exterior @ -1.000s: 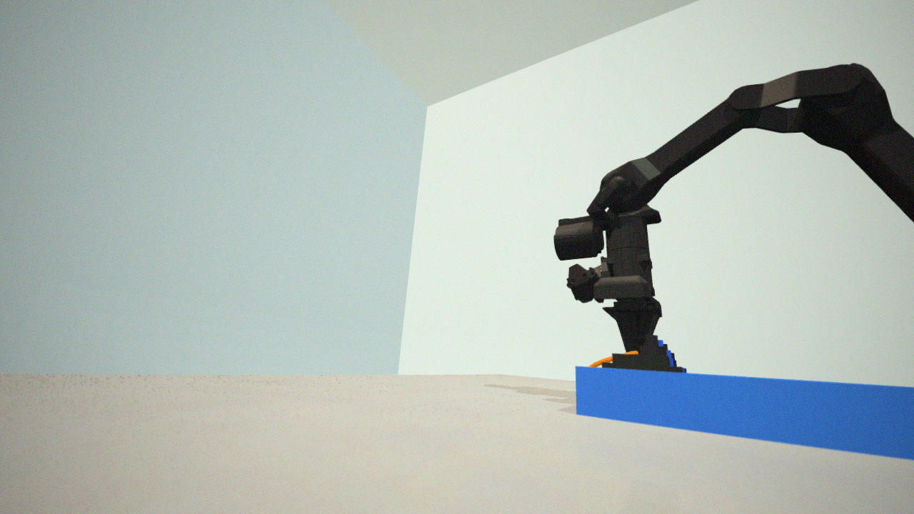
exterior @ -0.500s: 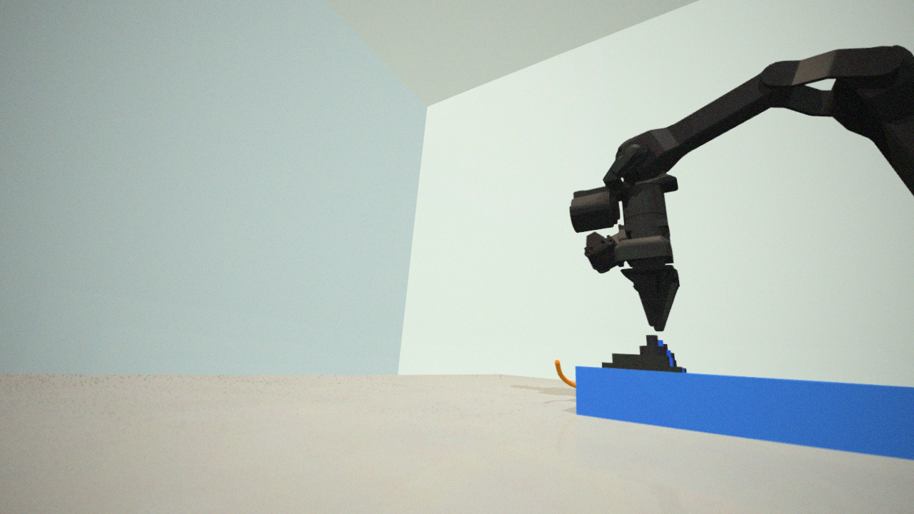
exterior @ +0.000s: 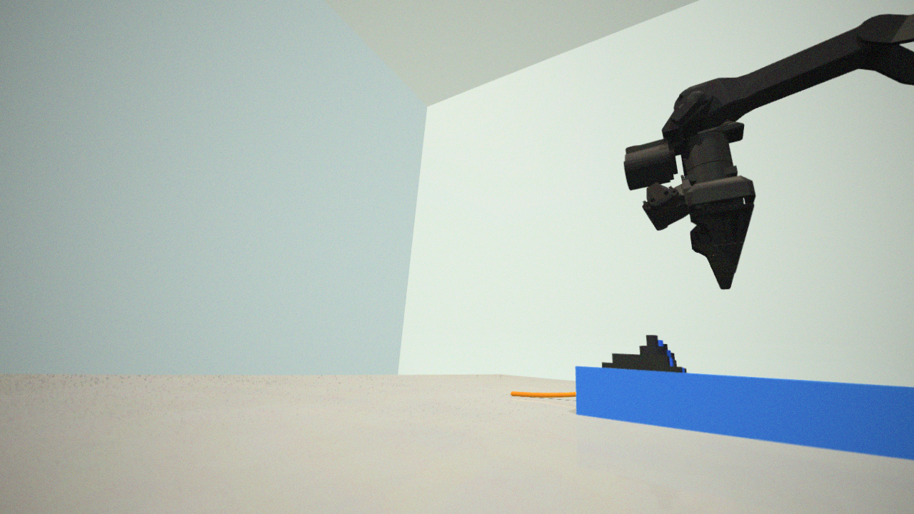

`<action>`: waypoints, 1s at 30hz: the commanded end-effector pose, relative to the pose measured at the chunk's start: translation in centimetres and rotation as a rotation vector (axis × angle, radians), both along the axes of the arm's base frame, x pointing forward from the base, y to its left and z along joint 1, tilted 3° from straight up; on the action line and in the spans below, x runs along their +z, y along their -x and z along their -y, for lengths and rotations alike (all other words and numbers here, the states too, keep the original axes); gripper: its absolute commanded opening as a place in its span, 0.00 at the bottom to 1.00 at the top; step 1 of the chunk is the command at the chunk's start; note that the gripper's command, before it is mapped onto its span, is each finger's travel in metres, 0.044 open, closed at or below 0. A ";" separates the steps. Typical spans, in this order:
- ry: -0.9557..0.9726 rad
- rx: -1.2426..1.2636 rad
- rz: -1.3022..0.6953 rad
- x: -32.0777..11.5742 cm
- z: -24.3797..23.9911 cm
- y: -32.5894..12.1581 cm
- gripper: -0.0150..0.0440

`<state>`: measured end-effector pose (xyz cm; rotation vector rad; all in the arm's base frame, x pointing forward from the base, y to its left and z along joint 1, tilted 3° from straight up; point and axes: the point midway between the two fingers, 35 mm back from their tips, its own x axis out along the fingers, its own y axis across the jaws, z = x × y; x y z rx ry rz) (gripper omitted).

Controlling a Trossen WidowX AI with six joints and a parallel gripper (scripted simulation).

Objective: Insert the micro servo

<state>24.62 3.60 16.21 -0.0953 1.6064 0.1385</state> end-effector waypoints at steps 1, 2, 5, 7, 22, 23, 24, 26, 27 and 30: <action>-0.004 0.002 0.027 2.5 0.0 -0.2 1.00; -0.004 0.001 0.030 3.4 0.1 -0.2 1.00; -0.004 0.001 0.034 4.1 0.1 -0.1 1.00; -0.004 0.001 0.034 4.1 0.1 -0.1 1.00; -0.004 0.001 0.034 4.1 0.1 -0.1 1.00; -0.004 0.001 0.034 4.1 0.1 -0.1 1.00; -0.004 0.001 0.034 4.1 0.1 -0.1 1.00; -0.004 0.001 0.034 4.1 0.1 -0.1 1.00; -0.004 0.001 0.034 4.1 0.1 -0.1 1.00; -0.004 0.001 0.034 4.1 0.1 -0.1 1.00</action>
